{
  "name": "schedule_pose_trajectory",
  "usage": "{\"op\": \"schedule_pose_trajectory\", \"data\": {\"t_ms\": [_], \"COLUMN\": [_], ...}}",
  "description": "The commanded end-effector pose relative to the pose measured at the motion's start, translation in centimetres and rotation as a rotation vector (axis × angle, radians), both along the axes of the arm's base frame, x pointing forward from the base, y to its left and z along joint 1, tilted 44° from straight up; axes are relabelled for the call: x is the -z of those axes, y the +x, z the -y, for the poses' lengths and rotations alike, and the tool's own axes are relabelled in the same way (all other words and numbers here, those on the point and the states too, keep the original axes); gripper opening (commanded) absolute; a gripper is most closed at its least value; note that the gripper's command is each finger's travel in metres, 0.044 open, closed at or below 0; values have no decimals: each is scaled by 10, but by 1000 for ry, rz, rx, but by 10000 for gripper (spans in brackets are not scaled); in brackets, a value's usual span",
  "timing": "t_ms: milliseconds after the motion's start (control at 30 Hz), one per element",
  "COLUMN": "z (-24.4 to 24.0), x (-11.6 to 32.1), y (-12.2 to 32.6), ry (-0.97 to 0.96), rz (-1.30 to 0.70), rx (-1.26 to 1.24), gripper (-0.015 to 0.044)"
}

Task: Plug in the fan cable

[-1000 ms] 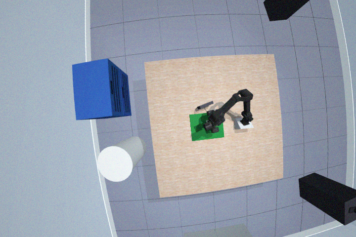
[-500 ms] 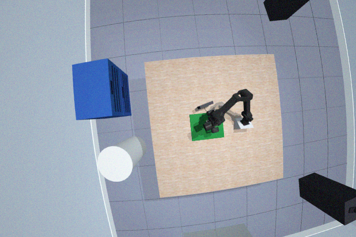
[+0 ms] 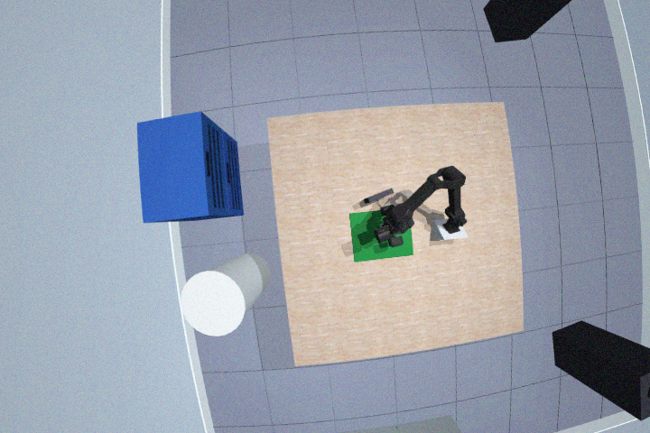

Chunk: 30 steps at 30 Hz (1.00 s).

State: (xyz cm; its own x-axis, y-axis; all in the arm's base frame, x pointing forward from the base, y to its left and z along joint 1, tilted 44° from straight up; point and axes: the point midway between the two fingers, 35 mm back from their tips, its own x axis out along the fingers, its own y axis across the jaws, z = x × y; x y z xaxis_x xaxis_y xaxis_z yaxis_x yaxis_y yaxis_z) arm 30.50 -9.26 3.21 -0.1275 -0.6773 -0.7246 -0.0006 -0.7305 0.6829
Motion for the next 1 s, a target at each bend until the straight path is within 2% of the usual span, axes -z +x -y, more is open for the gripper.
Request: {"op": "schedule_pose_trajectory", "data": {"t_ms": [0,633,967], "z": [4,9,5], "x": [2,8,6], "y": [-1,-2,-1], "ry": [-5,-6,0], "rz": [-1,-1,0], "rx": [1,1,-2], "gripper": [0,0,260]}}
